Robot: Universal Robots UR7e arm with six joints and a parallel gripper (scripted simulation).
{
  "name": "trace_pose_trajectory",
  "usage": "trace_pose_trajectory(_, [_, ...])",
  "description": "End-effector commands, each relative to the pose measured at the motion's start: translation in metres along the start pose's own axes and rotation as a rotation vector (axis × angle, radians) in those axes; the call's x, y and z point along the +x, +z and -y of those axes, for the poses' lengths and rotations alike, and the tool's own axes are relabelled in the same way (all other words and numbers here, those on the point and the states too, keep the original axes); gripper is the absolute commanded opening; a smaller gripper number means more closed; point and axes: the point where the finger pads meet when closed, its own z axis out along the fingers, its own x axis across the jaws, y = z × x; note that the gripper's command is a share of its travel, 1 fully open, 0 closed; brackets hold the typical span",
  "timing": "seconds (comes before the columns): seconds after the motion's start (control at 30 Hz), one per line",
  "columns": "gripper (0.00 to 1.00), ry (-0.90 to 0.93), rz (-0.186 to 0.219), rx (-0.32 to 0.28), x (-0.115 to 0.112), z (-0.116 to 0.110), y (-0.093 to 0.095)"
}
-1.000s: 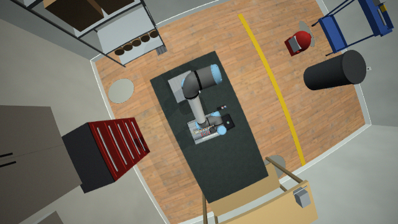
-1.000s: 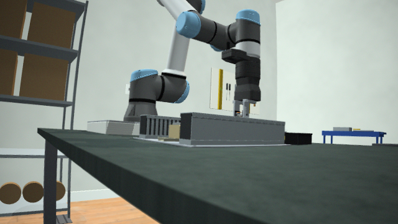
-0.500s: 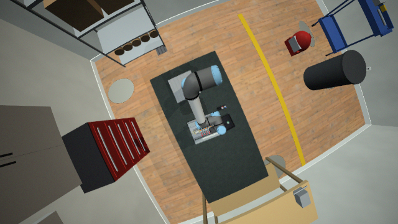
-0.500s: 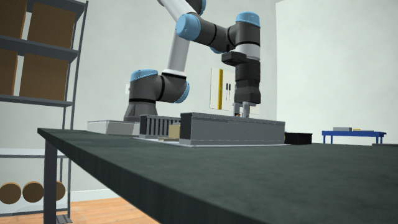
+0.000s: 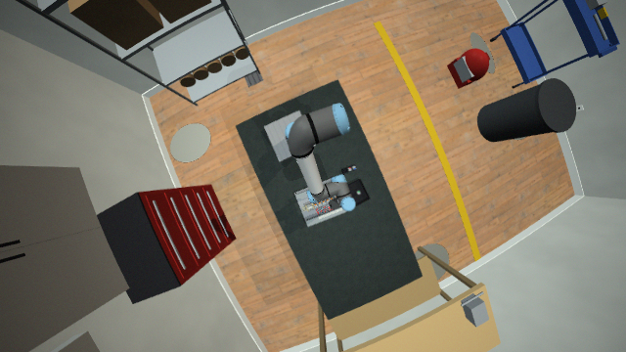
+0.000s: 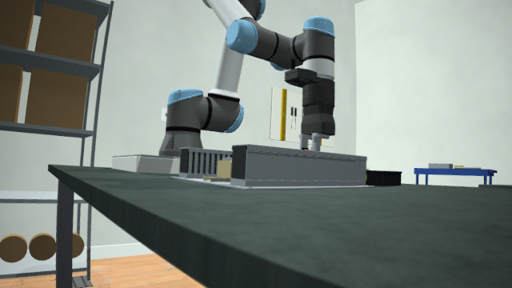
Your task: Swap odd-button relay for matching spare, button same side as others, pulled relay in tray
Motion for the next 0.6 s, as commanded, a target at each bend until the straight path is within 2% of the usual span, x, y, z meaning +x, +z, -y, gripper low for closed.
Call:
trace_pose_trajectory(0.0, [0.00,-0.002,-0.001,0.000,0.0013,-0.0018,-0.0013])
trace_pose_trajectory(0.57, [0.00,-0.002,-0.001,0.000,0.0010,-0.0019,-0.0035])
